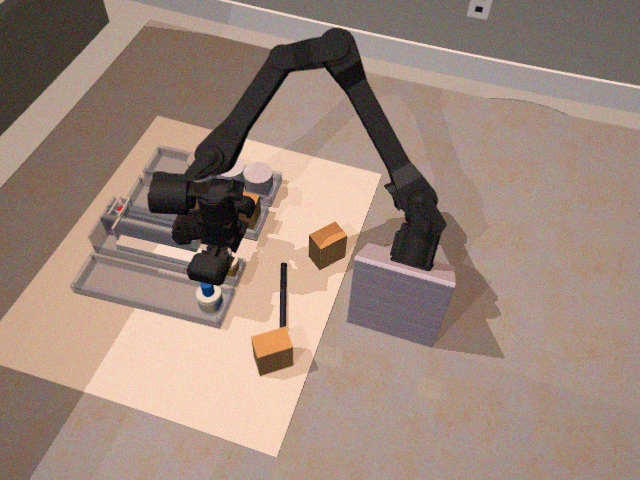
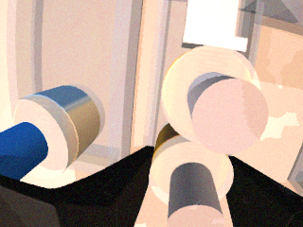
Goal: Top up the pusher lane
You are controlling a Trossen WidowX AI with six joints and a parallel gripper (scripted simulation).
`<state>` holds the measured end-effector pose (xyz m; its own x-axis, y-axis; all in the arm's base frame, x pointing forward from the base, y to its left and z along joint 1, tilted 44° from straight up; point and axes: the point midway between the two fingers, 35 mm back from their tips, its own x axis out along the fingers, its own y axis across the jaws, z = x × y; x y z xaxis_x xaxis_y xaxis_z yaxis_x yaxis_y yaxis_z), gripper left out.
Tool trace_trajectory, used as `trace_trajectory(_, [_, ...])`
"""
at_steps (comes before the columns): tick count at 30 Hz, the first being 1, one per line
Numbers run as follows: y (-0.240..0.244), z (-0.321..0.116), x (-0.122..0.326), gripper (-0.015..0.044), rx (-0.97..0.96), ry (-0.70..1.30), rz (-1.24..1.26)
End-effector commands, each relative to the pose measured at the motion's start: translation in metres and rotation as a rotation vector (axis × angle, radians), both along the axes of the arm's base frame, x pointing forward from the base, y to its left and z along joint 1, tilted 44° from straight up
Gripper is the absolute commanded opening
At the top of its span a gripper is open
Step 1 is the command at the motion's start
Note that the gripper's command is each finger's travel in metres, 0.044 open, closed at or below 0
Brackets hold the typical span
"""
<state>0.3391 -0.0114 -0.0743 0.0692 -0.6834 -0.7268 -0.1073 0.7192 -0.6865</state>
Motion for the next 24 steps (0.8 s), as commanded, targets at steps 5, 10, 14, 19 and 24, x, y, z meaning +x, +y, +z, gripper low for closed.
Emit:
trace_trajectory(5, [-0.0009,0.0011,0.0013,0.0,-0.007,-0.016,0.001])
trace_trajectory(10, [-0.0005,0.0003,-0.0011,0.0,-0.007,-0.016,0.001])
trace_trajectory(14, [-0.0002,-0.0002,-0.0027,0.0,-0.007,-0.016,0.001])
trace_trajectory(19, [-0.0002,-0.0002,-0.0027,0.0,-0.007,-0.016,0.001])
trace_trajectory(24, [-0.0002,-0.0006,-0.0023,0.0026,-0.007,-0.016,0.001])
